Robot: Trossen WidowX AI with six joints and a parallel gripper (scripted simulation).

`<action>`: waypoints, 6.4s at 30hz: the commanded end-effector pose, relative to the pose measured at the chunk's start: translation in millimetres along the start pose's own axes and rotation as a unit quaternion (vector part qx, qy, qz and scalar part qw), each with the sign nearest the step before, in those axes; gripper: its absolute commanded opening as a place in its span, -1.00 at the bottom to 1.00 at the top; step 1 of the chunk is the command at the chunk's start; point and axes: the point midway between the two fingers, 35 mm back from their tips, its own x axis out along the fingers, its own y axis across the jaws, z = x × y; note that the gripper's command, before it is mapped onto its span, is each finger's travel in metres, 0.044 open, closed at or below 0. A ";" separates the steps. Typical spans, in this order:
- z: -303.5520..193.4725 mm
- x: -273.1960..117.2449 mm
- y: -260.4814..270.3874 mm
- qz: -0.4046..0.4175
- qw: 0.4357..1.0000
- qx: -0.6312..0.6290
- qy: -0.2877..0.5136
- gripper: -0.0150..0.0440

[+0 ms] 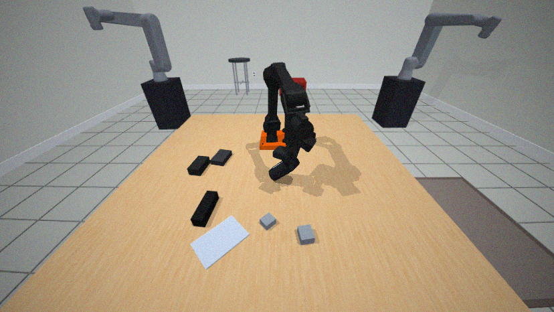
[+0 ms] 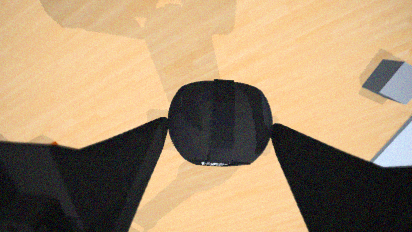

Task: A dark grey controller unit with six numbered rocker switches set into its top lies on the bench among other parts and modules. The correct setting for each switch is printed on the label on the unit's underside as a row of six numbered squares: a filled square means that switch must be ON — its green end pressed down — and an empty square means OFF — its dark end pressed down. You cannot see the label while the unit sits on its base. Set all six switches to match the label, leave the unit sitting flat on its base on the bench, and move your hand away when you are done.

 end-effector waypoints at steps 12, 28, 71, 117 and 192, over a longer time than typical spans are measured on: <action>-15.5 -5.6 0.0 -0.001 1.000 0.000 0.005 0.65; -27.7 -9.9 0.0 -0.001 1.000 0.000 0.005 0.65; -64.4 -16.0 -0.1 -0.001 1.000 0.000 0.006 0.65; -120.6 -16.0 -0.3 -0.001 1.000 0.000 0.009 0.65; -180.9 -2.2 -0.4 -0.001 1.000 0.000 0.011 0.65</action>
